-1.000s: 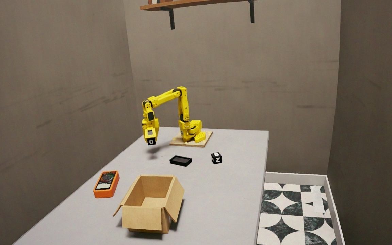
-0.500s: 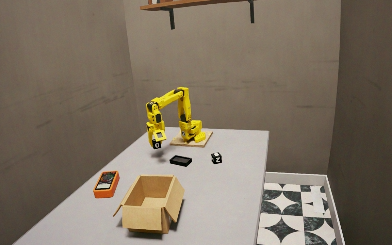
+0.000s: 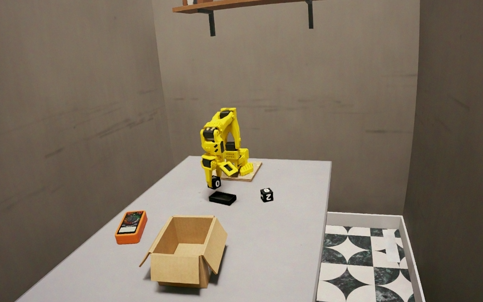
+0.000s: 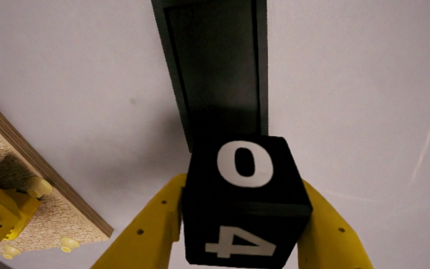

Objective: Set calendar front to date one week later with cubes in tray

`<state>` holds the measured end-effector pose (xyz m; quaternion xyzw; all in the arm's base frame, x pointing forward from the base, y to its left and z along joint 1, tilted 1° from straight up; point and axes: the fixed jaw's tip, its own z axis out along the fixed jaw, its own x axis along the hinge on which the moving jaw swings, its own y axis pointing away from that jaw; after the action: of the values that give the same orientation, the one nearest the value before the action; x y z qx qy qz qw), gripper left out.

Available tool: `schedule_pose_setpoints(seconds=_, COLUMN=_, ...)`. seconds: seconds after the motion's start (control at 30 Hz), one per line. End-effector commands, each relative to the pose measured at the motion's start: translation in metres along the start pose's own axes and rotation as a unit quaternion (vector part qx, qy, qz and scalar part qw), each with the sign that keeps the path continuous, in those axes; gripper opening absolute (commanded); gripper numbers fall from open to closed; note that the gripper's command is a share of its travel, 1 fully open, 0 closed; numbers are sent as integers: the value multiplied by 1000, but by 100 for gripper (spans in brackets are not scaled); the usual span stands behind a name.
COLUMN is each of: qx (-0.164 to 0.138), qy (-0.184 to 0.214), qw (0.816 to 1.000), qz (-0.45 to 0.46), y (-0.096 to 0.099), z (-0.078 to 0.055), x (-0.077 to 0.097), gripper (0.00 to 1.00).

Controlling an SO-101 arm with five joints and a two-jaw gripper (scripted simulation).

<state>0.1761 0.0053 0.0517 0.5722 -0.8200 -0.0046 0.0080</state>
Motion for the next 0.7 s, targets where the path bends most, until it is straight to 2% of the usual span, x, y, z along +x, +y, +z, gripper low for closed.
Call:
schedule_pose_setpoints(seconds=0.0, qx=3, qy=-1, qw=999, qz=-49, y=6, z=-2, x=-19, gripper=0)
schedule_pose_setpoints(seconds=0.23, qx=4, qy=-1, qw=996, qz=-92, y=14, z=-2, x=-32, gripper=0)
schedule_pose_setpoints(seconds=0.67, qx=9, qy=-3, qw=995, qz=-95, y=13, z=-5, x=-34, gripper=0)
